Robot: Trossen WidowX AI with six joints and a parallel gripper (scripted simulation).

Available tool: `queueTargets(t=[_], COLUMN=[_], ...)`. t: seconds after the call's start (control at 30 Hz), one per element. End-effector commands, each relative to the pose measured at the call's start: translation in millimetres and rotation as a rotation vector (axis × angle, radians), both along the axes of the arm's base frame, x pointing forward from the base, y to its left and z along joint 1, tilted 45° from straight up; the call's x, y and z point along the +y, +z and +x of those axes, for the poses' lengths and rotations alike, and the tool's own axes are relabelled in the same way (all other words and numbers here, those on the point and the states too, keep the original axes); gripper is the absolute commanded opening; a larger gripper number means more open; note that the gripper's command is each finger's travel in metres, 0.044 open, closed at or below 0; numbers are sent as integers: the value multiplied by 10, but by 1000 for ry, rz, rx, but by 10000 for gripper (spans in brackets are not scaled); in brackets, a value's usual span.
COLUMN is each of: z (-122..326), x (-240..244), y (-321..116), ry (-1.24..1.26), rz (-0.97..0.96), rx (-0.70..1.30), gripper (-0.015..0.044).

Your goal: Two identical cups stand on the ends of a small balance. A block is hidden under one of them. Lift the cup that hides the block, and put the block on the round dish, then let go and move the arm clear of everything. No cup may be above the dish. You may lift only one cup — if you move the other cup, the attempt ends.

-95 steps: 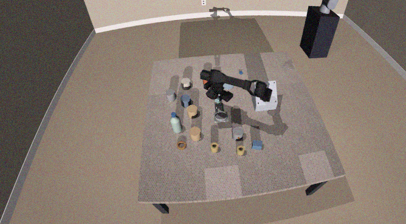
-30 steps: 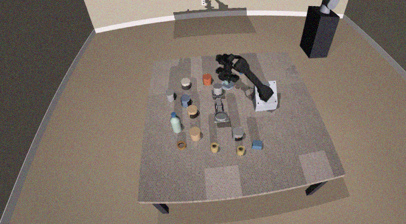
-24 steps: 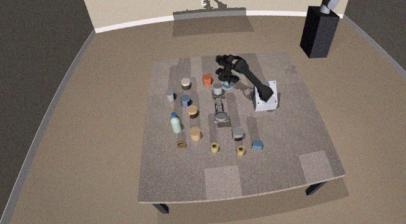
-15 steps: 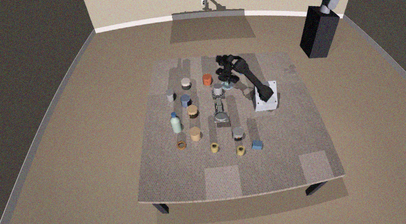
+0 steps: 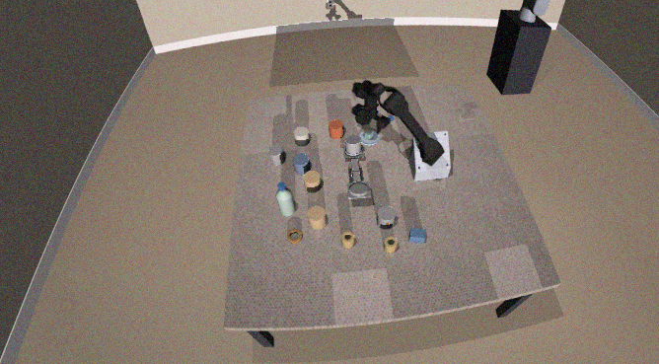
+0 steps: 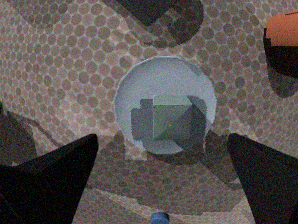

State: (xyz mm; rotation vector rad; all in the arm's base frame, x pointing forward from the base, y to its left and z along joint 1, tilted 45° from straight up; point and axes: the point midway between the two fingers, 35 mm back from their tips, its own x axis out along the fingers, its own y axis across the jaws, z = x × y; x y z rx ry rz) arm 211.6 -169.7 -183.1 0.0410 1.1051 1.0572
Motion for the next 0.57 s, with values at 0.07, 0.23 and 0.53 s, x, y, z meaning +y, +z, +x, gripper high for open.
queueTargets(t=[0.07, 0.23, 0.53], z=[30, -36, -36], x=[-133, -437, -437], y=[120, 440, 440], ry=[6, -7, -7], rz=[-19, -16, -16], rx=[-12, -12, -12], gripper=[440, 440, 440])
